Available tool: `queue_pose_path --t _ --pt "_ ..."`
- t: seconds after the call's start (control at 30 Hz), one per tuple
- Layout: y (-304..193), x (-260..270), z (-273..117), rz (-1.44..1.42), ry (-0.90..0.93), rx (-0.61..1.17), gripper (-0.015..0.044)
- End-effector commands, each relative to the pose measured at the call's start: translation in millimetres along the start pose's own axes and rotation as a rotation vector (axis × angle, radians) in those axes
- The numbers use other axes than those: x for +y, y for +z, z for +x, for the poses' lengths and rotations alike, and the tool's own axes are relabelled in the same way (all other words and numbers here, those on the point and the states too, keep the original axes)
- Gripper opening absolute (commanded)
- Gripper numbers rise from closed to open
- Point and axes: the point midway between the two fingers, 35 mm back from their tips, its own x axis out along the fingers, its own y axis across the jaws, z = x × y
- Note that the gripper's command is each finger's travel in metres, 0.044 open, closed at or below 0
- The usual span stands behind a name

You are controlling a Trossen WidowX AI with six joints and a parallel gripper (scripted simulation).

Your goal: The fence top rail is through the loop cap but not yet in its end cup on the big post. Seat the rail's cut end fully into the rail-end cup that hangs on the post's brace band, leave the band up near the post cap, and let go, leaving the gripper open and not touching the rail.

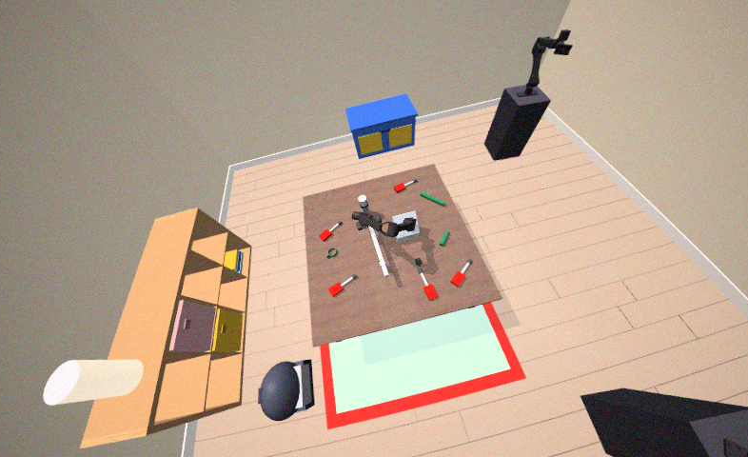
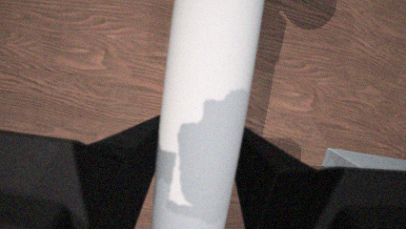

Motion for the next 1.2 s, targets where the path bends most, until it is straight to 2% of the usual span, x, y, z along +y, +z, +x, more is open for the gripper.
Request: queue_pose_path --t 0.0,1.17 --pt "9 2 -5 0.011 0.017 -0.016 0.0" --pt "27 -4 2 0.011 0.017 -0.017 0.0"
